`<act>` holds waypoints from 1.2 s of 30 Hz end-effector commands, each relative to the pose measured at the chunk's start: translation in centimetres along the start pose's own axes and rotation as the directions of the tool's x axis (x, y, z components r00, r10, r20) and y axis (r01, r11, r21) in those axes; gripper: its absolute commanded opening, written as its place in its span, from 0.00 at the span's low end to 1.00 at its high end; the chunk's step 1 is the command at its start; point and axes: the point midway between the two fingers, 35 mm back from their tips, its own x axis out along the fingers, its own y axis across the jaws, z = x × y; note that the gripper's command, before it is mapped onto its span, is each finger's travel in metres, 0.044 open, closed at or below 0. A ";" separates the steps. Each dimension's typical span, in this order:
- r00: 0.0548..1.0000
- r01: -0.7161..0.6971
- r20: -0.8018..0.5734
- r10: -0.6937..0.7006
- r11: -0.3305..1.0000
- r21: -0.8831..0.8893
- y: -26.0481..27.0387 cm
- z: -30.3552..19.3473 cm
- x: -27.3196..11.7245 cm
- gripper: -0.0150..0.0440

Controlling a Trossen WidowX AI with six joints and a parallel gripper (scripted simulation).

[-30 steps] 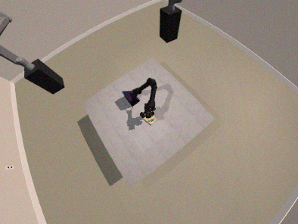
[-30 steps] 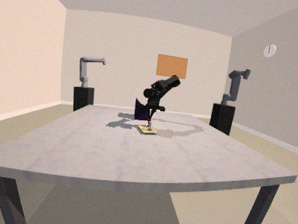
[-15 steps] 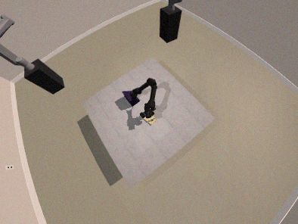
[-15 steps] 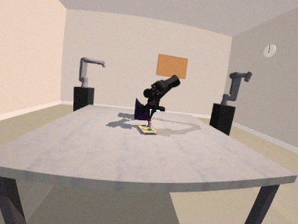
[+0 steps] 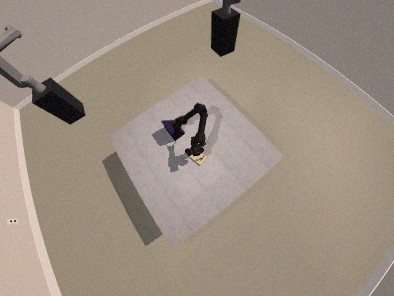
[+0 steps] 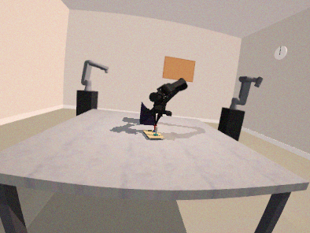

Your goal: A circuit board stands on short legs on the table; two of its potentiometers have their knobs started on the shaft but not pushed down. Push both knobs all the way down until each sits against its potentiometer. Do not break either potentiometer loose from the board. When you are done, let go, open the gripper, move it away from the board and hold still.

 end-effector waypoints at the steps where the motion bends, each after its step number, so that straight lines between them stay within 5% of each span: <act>1: 1.000 -0.001 0.000 0.001 1.000 -0.003 0.0 0.1 -0.3 0.25; 9: 1.000 0.000 0.000 0.000 1.000 -0.003 0.0 0.1 -1.5 0.25; 17: 1.000 -0.003 0.000 0.003 1.000 0.000 0.1 0.0 -1.0 0.61; 25: 0.998 0.029 0.062 -0.029 1.000 0.007 0.5 0.8 -1.8 0.25; 36: 0.998 0.004 0.055 -0.026 0.927 0.374 0.5 1.8 -2.3 0.25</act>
